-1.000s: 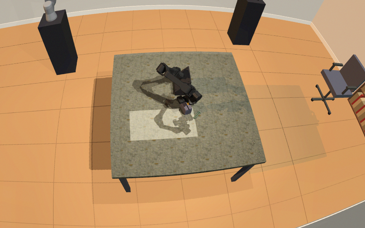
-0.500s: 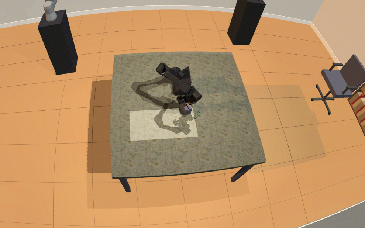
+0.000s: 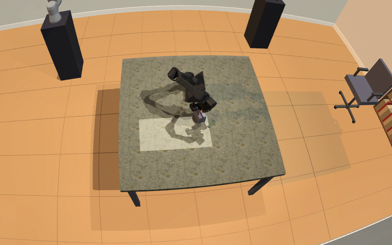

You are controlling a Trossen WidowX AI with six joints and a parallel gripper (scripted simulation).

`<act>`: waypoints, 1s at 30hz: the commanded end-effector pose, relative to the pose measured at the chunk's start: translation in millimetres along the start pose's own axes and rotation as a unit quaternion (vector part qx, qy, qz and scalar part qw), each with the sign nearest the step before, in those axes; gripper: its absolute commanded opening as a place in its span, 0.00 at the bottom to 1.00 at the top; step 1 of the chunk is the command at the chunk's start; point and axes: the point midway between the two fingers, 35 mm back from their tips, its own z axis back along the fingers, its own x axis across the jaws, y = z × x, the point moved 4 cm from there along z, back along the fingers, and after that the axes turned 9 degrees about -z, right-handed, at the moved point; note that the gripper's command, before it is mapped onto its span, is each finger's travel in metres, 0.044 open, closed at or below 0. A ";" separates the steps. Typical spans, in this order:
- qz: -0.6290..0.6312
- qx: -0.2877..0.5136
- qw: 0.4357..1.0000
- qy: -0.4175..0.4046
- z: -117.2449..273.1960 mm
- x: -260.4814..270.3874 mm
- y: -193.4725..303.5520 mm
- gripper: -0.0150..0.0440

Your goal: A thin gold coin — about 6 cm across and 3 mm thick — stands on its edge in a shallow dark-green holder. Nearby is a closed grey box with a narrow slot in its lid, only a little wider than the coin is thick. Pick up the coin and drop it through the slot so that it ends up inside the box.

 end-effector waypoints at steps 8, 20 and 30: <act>0.005 0.000 1.000 0.000 -6.9 -0.6 -0.8 0.25; 0.004 0.000 1.000 0.000 -14.0 -0.8 -0.1 0.25; 0.001 0.001 1.000 -0.003 -17.2 -0.9 -0.6 0.30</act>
